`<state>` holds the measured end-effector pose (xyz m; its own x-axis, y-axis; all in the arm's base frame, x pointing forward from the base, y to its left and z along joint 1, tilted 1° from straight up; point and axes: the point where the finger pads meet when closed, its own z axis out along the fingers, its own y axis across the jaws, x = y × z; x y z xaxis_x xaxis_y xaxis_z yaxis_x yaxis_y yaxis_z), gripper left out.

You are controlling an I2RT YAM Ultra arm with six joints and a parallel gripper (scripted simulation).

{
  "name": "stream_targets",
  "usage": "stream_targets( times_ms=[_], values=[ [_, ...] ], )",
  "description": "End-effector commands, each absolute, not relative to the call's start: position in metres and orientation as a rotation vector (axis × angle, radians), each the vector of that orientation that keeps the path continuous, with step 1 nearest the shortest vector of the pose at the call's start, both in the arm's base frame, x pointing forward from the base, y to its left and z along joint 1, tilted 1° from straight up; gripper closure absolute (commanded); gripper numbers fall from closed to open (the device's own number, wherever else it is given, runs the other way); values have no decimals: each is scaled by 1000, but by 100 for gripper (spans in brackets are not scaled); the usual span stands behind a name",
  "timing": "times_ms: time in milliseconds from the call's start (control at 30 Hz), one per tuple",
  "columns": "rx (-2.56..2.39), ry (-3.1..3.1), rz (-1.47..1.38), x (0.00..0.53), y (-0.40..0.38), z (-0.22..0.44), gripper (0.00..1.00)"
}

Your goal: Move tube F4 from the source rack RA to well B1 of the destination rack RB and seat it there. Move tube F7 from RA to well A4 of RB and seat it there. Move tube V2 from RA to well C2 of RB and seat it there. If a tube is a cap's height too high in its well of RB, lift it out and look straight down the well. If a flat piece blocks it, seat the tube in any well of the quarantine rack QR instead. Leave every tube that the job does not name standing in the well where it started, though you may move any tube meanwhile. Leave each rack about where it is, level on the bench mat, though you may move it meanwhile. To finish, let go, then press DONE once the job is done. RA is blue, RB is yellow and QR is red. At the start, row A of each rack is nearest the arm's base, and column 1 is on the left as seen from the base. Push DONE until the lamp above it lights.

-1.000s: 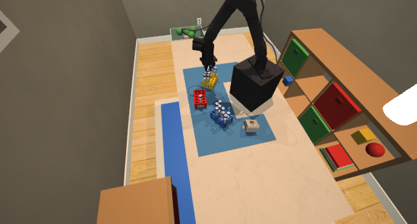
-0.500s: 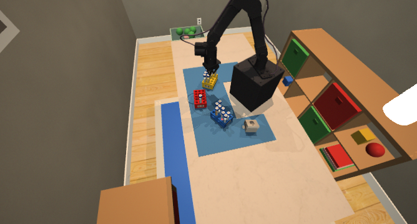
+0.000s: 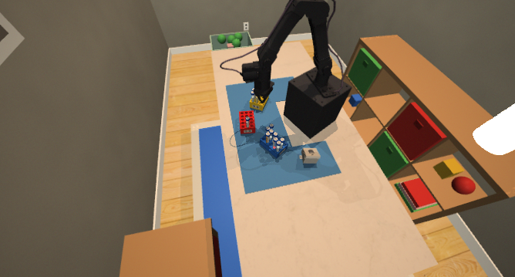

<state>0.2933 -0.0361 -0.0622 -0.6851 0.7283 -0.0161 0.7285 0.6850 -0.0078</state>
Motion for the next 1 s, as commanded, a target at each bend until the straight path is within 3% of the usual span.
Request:
stream_targets(
  times_ms=[0,967],
  values=[
    [1046,2930,-29,293,-43,-59,70],
    [-230,3110,-35,294,-42,-59,70]
  ],
)
